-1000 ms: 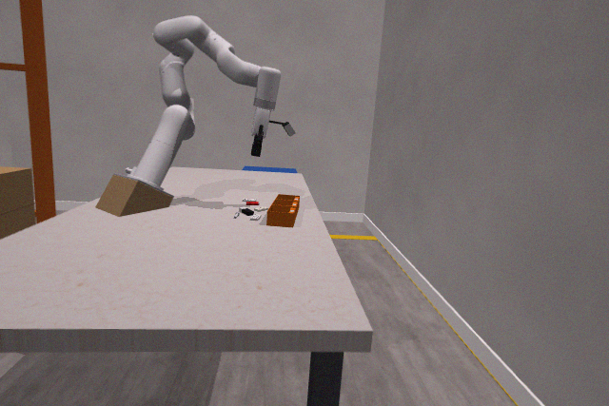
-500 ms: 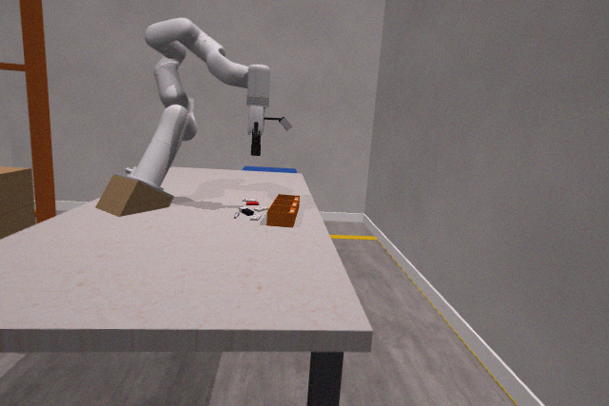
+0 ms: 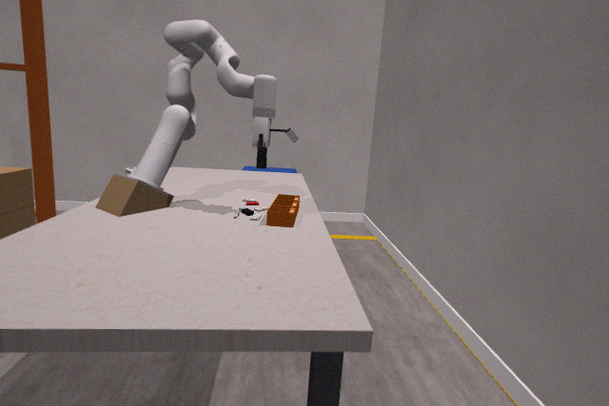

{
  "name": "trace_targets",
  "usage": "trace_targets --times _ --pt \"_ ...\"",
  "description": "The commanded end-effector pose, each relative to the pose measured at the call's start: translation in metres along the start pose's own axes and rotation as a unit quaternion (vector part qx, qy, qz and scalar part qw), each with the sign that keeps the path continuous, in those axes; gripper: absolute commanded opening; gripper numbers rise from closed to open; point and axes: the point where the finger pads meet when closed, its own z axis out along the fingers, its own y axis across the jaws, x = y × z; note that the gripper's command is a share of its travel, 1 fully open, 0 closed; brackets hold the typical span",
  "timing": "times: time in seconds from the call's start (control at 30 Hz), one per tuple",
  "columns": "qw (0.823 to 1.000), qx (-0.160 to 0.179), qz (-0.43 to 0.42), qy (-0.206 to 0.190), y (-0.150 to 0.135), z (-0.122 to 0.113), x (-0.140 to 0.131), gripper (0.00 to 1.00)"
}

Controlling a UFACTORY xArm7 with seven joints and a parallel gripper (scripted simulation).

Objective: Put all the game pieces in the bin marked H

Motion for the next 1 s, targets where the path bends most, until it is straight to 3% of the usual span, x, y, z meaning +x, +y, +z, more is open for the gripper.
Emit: trace_targets --times 0.0,0.5,0.97 --pt "1.000 0.008 0.000 0.002 0.023 0.025 0.026 0.07" --pt "1.000 0.007 0.000 0.002 0.085 0.085 0.078 0.07" --pt "1.000 0.007 0.000 0.002 0.086 0.089 0.079 0.07"
